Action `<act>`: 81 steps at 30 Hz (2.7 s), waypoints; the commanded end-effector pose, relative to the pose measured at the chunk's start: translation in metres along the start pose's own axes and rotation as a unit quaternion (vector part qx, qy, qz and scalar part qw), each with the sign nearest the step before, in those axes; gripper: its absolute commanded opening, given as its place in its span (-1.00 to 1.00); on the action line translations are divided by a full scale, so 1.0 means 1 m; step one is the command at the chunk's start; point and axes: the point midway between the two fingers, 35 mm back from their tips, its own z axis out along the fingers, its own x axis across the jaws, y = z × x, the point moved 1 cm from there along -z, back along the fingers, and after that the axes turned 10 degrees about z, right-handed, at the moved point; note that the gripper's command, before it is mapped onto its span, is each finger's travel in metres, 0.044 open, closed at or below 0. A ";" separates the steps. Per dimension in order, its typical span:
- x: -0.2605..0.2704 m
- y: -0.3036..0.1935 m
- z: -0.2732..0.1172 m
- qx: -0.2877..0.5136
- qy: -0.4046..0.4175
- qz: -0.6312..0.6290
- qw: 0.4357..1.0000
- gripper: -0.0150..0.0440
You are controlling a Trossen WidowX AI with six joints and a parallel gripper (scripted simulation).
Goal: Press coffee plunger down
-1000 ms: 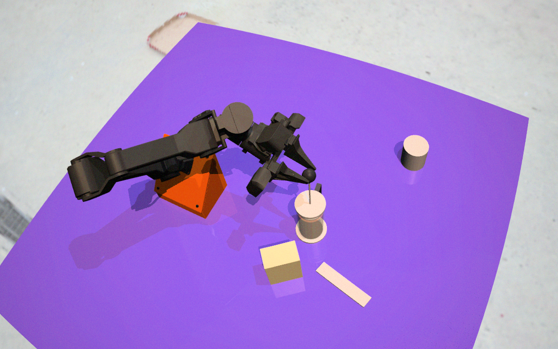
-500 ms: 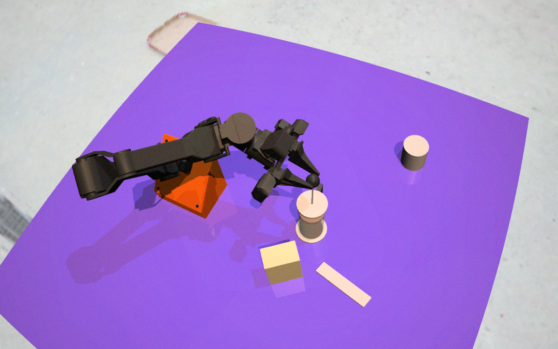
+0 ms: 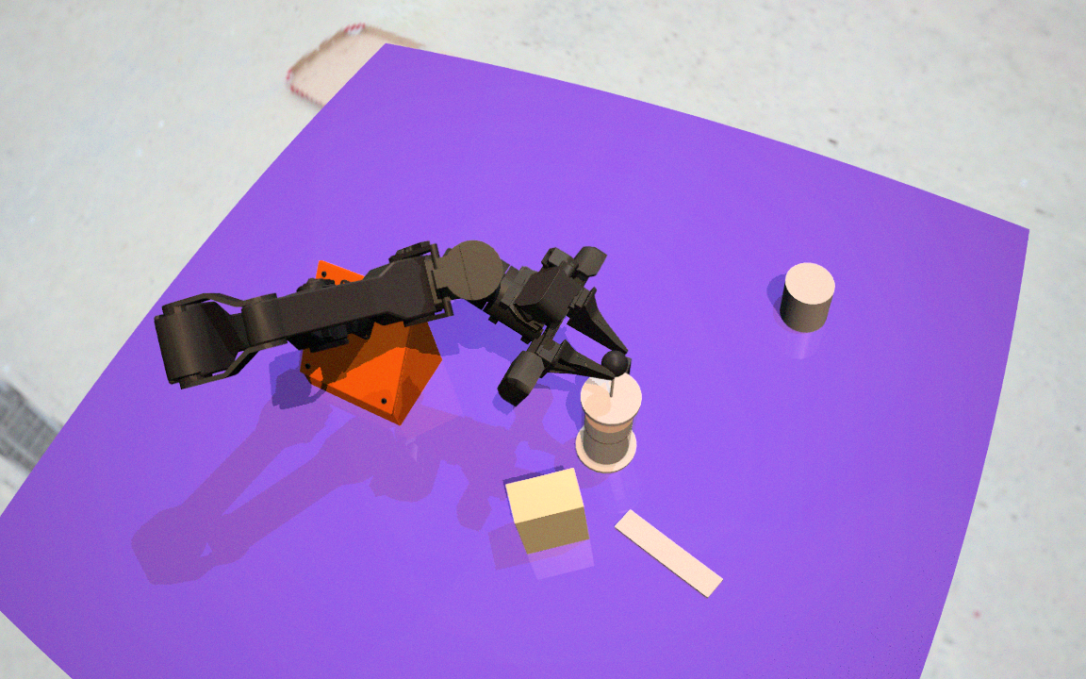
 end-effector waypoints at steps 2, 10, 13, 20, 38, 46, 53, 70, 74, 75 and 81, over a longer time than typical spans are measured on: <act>-0.004 -0.025 0.008 0.025 -0.005 -0.018 1.000 -0.09; -0.007 -0.035 0.016 0.023 -0.006 -0.019 1.000 -0.09; -0.008 -0.038 0.020 0.023 -0.007 -0.019 1.000 -0.09; -0.008 -0.038 0.026 0.022 -0.007 -0.020 1.000 -0.09; -0.006 -0.035 0.029 0.022 -0.008 -0.019 1.000 -0.09; -0.005 -0.033 0.030 0.022 -0.008 -0.019 1.000 -0.09; -0.005 -0.033 0.031 0.022 -0.008 -0.019 1.000 -0.09; -0.004 -0.030 0.030 0.016 -0.005 -0.015 1.000 0.17; -0.004 -0.030 0.030 0.016 -0.005 -0.015 1.000 0.53; -0.004 -0.030 0.030 0.016 -0.005 -0.015 1.000 0.62; -0.004 -0.030 0.030 0.016 -0.005 -0.015 1.000 1.00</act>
